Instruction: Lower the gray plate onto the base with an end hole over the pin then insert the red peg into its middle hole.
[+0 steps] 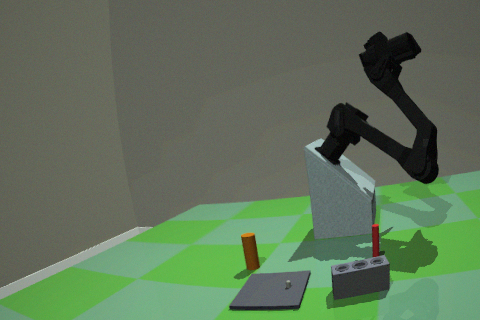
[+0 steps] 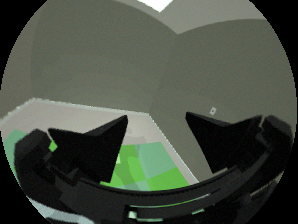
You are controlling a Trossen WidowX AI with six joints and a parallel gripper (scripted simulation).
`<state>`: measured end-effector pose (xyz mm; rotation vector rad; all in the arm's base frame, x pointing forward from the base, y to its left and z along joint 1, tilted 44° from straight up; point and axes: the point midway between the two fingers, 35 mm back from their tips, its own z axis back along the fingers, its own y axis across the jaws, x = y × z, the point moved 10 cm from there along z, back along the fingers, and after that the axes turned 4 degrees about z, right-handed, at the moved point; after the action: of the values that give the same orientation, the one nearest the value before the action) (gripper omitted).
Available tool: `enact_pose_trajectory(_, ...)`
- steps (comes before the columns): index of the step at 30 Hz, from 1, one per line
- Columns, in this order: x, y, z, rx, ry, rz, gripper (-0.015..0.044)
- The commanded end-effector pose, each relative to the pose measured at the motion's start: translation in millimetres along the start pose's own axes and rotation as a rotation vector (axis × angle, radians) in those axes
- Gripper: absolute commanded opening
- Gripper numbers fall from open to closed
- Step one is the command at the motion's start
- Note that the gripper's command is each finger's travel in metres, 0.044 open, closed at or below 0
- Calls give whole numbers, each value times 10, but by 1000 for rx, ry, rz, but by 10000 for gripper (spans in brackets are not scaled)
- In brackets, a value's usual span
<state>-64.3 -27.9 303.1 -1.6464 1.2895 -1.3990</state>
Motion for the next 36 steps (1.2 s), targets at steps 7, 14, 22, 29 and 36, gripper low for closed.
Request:
enact_pose_trajectory(7,365,11,18,94,-272,-103,440)
enact_pose_trajectory(14,924,66,252,347,-671,-264,440)
enact_pose_trajectory(22,1421,141,821,786,-1042,-390,440)
enact_pose_trajectory(29,1626,176,1514,1271,-1239,-391,440)
enact_pose_trajectory(36,1549,183,2292,1780,-1272,-228,440)
